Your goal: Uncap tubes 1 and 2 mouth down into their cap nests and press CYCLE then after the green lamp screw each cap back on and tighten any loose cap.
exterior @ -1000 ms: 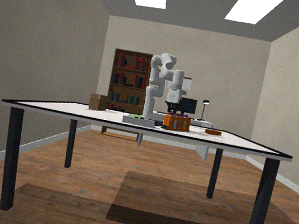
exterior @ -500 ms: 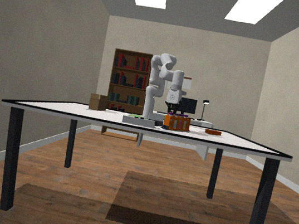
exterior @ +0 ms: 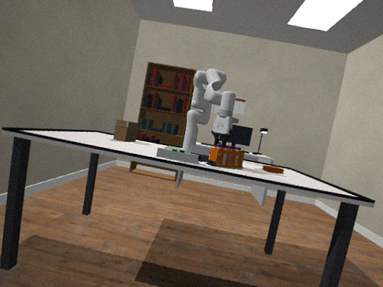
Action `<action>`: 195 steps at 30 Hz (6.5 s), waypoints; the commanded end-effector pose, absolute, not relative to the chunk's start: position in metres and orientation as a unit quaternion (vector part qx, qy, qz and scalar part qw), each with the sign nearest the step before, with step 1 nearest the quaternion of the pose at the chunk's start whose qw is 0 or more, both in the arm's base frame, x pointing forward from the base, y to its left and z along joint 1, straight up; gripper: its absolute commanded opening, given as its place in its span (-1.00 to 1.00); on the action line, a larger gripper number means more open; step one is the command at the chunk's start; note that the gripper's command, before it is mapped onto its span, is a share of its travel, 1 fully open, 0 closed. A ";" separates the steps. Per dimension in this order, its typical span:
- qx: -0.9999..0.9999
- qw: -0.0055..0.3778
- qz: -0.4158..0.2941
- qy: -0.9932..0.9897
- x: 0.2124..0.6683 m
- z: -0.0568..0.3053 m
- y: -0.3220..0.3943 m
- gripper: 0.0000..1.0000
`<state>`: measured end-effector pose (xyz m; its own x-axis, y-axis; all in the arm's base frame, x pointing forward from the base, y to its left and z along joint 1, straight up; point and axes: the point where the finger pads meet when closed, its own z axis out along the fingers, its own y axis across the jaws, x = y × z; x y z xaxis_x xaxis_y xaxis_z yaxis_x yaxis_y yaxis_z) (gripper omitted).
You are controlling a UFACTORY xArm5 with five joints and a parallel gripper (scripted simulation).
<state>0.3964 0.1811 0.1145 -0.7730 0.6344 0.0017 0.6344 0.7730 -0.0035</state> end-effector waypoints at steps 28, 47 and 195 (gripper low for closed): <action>-0.429 -0.003 0.002 -0.903 0.398 0.115 0.182 -1.00; -0.555 -0.003 0.002 -0.832 0.398 0.115 0.182 -1.00; -0.665 -0.003 0.002 -0.747 0.270 0.079 0.053 -1.00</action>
